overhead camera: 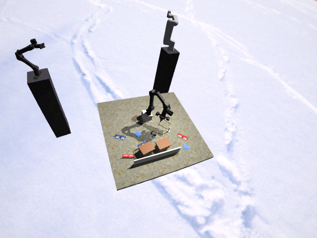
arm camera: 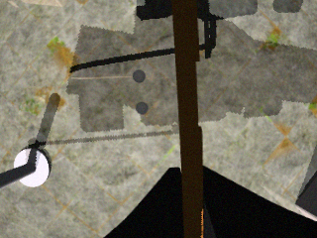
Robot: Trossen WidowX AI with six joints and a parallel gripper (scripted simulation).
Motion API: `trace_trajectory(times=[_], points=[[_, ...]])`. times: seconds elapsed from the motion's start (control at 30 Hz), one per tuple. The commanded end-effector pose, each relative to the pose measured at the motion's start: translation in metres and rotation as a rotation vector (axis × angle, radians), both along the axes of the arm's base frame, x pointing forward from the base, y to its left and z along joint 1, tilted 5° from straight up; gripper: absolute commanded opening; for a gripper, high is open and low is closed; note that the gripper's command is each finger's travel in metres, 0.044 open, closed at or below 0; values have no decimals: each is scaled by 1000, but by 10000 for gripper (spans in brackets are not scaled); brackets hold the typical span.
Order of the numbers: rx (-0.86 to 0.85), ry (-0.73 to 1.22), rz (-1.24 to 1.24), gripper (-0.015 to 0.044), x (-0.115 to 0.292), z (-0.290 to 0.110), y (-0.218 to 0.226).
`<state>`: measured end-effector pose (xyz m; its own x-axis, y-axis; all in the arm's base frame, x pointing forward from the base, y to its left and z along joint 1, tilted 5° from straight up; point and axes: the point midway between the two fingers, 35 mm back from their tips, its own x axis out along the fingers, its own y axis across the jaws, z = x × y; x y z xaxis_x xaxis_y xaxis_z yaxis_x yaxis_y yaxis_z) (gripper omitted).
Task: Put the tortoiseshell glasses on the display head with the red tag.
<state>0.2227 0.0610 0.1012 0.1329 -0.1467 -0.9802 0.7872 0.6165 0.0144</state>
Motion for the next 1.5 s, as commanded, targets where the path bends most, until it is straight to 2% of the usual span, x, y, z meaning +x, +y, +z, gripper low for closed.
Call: trace_trajectory(times=[0.0, 0.73, 1.47], points=[[-10, -35, -73, 0, -6, 4, 6], [71, -293, -480, 0, -42, 28, 40], [348, -510, -873, 0, -78, 52, 60]])
